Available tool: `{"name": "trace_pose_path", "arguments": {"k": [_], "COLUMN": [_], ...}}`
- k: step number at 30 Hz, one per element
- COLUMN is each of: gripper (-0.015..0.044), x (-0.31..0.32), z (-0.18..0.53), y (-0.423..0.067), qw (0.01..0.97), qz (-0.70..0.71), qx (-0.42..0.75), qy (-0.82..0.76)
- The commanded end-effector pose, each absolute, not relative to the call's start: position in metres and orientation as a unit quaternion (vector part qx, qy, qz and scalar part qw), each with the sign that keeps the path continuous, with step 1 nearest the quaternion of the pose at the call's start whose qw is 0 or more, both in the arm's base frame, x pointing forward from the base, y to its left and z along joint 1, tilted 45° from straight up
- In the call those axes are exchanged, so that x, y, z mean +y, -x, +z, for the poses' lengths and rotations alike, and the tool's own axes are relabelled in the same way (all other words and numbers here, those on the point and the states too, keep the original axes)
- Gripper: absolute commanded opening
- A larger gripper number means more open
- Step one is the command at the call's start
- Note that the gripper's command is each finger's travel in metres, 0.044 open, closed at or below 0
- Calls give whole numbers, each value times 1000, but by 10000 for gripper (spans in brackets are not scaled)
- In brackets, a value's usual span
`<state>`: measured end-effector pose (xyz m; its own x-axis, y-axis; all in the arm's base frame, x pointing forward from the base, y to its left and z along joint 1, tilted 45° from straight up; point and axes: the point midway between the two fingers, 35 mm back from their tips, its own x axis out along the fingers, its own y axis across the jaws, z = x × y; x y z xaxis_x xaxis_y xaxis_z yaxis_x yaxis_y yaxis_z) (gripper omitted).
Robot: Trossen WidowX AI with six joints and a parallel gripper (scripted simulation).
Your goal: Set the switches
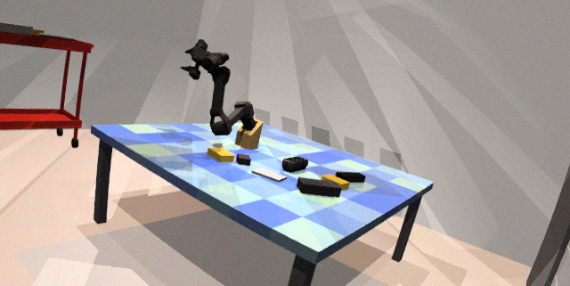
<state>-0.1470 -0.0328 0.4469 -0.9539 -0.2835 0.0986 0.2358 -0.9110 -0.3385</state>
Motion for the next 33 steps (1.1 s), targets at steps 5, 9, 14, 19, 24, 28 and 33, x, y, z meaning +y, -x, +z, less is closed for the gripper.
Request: {"name": "trace_pose_path", "arguments": {"k": [5, 9, 14, 19, 24, 28, 33], "gripper": [269, 164, 32, 0, 0, 0, 0], "x": [-25, 26, 97, 167, 234, 283, 331], "z": [451, 470, 487, 492, 488, 477, 454], "y": [149, 156, 152, 133, 96, 52, -15], "qw": [120, 42, -68, -176, -285, -375, -479], "qz": [-979, -993, -987, -956, -900, -833, -729], "qx": [147, 55, -59, -160, -249, -313, -377], "qy": [76, 97, 132, 172, 217, 259, 312]}}
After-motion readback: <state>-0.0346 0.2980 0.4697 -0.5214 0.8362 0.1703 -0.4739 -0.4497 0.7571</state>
